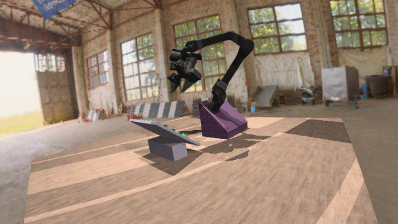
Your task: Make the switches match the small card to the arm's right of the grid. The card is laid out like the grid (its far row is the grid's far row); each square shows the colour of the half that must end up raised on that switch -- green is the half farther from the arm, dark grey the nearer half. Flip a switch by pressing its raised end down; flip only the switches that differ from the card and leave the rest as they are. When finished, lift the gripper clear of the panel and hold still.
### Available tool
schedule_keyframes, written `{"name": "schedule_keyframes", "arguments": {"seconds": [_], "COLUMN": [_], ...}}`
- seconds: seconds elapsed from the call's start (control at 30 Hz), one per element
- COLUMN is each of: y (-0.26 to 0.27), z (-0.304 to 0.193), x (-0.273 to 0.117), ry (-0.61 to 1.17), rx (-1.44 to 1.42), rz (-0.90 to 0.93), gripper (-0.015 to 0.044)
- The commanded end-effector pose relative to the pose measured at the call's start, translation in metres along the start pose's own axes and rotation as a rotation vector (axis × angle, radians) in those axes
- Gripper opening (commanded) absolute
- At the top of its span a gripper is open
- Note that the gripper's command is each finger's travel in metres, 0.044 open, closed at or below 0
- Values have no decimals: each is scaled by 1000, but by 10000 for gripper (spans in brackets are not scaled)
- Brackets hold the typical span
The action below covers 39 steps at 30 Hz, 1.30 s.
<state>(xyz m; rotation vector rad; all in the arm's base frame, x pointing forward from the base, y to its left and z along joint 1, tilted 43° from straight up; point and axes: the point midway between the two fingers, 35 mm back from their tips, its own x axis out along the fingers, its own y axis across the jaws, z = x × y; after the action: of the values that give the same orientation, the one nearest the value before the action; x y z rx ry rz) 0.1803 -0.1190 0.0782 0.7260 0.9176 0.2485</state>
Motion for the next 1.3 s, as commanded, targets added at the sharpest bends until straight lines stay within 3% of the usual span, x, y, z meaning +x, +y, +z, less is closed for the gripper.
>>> {"name": "schedule_keyframes", "arguments": {"seconds": [0.0, 0.47, 0.8, 0.97, 1.27], "y": [0, 79, 85, 86, 86], "z": [0, 10, 9, 8, 8], "x": [1, 99, 105, 137, 141], "ry": [2, 4, 1, -24, -26], "rx": [0, -28, -28, -27, -27], "rz": [-2, 20, 31, 33, 33], "gripper": [374, 6, 0, 0, 0]}}
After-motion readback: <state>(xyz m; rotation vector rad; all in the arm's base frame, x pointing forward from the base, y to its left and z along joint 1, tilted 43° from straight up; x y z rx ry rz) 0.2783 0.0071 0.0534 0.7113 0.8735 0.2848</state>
